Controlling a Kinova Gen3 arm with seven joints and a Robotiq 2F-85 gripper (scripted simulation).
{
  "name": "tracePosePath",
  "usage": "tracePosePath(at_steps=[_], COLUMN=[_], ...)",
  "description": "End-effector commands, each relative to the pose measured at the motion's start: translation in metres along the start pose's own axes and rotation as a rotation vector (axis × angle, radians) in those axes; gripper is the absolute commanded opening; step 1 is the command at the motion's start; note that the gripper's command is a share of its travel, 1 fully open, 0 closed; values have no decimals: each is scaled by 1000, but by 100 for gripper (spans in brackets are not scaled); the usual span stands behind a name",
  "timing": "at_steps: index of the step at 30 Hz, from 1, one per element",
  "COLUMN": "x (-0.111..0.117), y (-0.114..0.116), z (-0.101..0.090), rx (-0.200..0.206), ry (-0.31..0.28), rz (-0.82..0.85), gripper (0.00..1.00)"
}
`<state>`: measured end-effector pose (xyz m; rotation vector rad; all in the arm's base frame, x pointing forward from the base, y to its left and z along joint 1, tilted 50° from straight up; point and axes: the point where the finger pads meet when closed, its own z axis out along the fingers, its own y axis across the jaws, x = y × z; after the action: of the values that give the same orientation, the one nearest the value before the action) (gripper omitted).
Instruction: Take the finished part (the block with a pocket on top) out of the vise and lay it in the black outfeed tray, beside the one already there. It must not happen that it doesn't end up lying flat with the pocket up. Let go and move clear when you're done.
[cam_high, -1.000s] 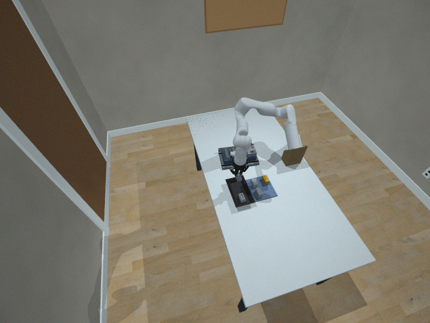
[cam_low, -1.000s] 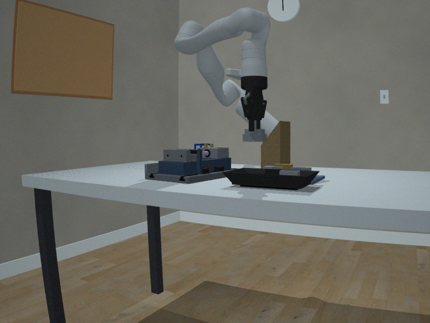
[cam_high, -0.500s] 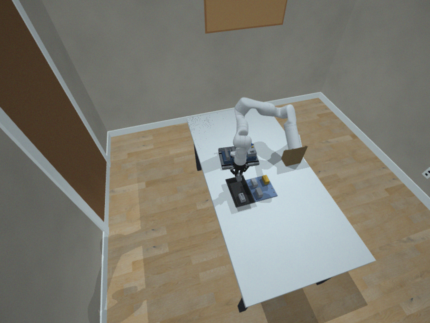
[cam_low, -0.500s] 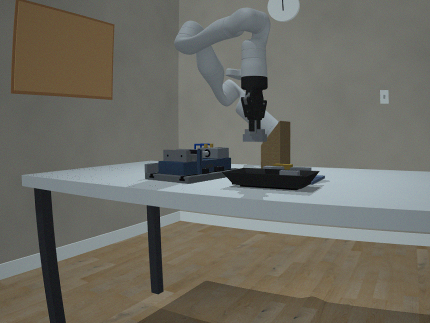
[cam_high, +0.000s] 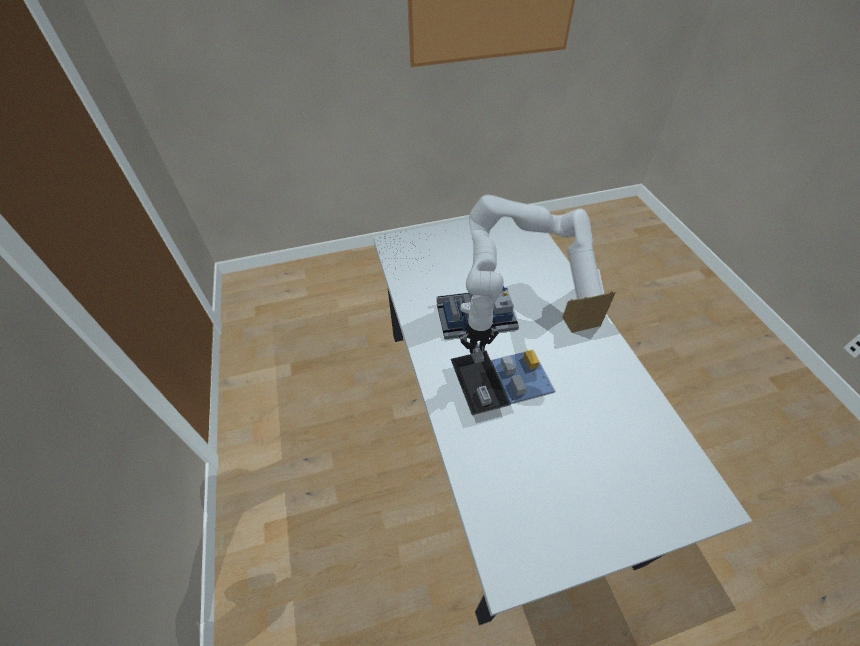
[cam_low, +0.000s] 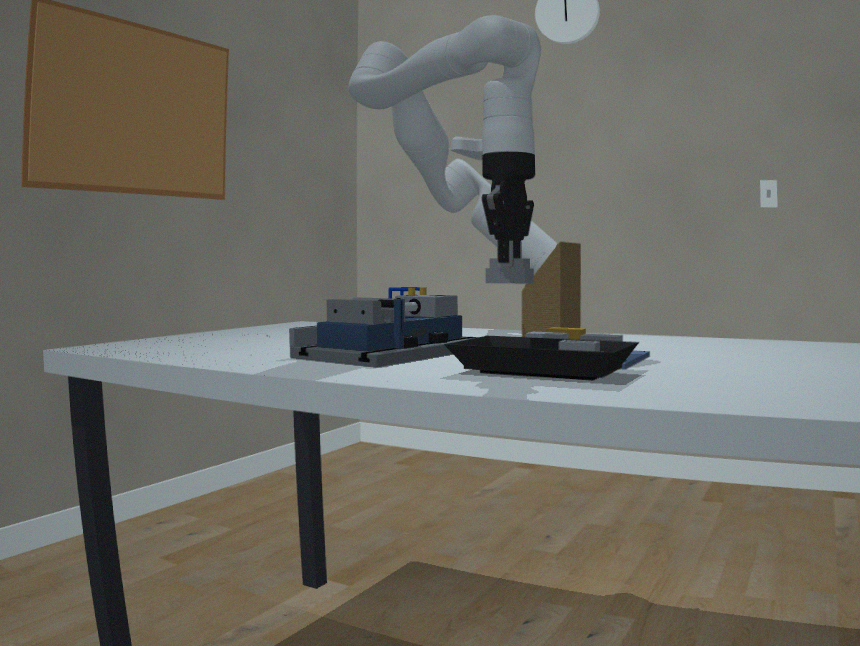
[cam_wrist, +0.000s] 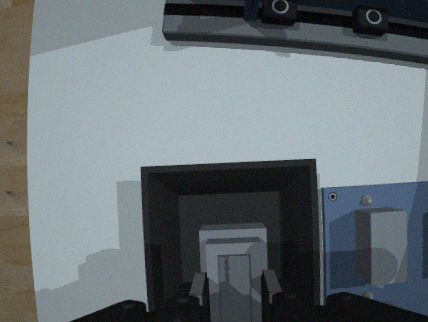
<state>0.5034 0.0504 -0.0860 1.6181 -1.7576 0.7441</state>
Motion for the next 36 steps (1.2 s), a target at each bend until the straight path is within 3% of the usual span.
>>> tracePosePath(at_steps=[1, 18, 36], x=[0, 0, 0], y=[0, 0, -1], z=[-1, 3, 23], rx=[2, 2, 2], ry=[-1, -1, -1], rz=[0, 0, 0], gripper=[0, 0, 0])
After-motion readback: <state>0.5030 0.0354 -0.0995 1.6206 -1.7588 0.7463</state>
